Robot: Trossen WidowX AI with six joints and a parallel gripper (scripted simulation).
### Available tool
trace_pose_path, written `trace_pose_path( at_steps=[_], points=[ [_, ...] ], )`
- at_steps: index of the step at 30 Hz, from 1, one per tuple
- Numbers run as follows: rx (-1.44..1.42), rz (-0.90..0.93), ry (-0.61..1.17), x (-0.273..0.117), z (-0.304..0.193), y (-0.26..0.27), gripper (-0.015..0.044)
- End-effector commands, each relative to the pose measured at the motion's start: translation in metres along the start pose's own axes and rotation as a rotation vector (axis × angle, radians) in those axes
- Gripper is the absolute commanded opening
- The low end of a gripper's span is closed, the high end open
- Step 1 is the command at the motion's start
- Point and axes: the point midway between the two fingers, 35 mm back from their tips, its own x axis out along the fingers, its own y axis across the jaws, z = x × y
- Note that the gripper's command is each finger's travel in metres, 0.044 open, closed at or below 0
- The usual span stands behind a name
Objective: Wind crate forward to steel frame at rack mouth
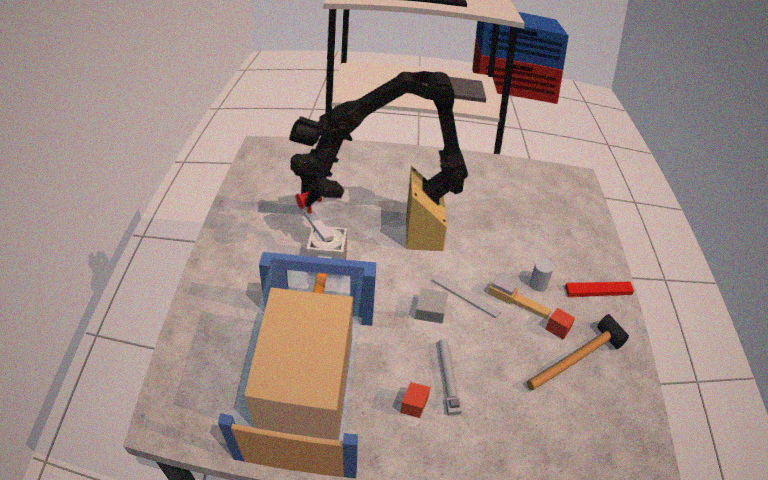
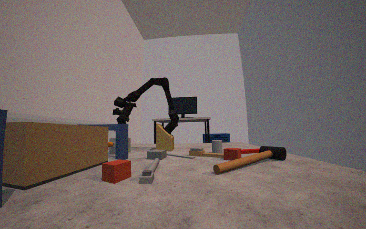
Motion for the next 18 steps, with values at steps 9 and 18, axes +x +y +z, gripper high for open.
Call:
trace_pose_path(
  at_steps=[9, 18],
  points=[
    [-0.019, 0.001, -0.016, 0.013, 0.025, 0.005, 0.0000],
    [-0.020, 0.001, -0.017, 0.018, 0.038, 0.010, 0.0000]
  ],
)
